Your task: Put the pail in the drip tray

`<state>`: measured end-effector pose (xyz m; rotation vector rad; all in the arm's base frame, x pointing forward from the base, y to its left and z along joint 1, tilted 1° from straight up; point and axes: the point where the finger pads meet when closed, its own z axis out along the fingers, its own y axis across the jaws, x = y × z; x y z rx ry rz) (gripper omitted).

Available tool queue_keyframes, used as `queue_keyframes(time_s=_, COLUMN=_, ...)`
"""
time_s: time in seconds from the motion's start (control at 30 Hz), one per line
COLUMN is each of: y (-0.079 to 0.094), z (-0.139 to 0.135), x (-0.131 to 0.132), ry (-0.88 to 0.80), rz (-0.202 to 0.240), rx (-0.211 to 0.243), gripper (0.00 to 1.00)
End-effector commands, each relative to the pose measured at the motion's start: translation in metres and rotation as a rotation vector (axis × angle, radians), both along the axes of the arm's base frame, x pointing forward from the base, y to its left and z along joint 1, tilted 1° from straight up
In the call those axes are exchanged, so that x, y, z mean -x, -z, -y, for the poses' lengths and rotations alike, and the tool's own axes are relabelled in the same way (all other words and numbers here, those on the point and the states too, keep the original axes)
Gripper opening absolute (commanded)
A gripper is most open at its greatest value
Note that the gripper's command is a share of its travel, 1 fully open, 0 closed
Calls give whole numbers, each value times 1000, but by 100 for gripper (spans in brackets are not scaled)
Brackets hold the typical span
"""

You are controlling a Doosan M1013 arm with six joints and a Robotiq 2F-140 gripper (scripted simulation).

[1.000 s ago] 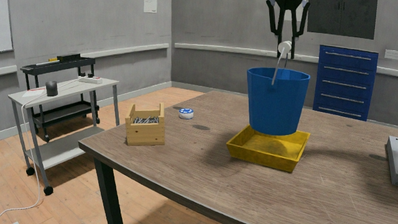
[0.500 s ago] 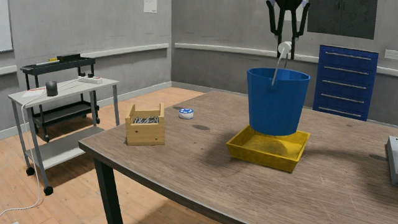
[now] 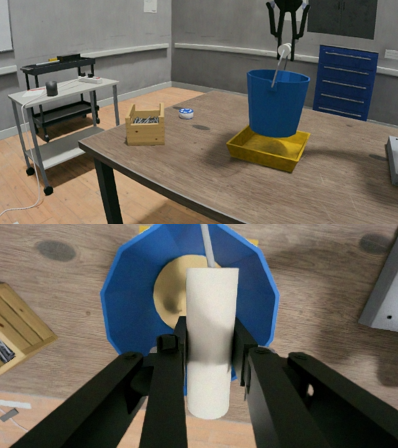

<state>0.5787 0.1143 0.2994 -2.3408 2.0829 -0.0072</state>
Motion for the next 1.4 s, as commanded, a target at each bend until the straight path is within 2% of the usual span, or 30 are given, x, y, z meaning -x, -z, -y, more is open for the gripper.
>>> queue_keyframes(time_s=0.0, y=1, z=0, x=0, ry=0, rz=1, rx=-1, gripper=10)
queue_keyframes(time_s=1.37, y=43, z=0, x=-1, ry=0, rz=1, rx=-1, gripper=10)
